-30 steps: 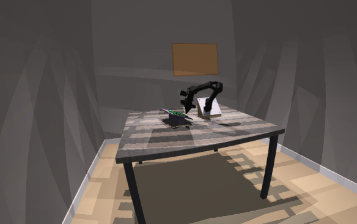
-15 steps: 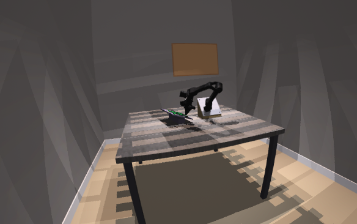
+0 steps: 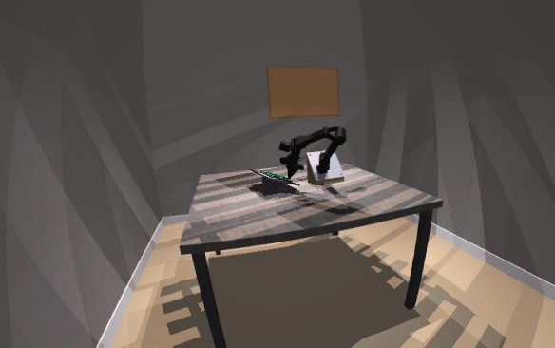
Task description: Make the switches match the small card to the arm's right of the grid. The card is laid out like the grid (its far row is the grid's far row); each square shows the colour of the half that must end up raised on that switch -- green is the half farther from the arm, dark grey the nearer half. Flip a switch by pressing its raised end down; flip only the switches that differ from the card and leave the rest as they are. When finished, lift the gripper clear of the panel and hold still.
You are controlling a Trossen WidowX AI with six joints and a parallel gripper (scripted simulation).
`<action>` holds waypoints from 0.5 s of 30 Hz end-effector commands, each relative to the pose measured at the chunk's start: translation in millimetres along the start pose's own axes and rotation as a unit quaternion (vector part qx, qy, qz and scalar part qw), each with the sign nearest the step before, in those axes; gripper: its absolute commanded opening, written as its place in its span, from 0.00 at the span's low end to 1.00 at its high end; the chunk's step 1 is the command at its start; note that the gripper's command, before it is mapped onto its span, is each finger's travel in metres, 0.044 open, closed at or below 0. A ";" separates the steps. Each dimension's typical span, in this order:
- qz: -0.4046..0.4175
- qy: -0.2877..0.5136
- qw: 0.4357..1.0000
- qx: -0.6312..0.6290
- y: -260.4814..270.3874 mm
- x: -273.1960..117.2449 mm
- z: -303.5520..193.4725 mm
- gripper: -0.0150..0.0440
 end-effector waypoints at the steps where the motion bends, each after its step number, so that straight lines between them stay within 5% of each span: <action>1: 0.001 0.000 1.000 0.001 0.2 0.6 0.0 0.25; 15: 0.001 0.000 1.000 0.001 0.2 2.5 0.1 0.25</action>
Point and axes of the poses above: the point midway between the two fingers, 35 mm back from their tips, its own x axis out along the fingers, its own y axis across the jaws, z = x × y, the point moved 1 cm from there along -x, back along the fingers, and after that the axes turned 6 degrees about x, right-handed, at the moved point
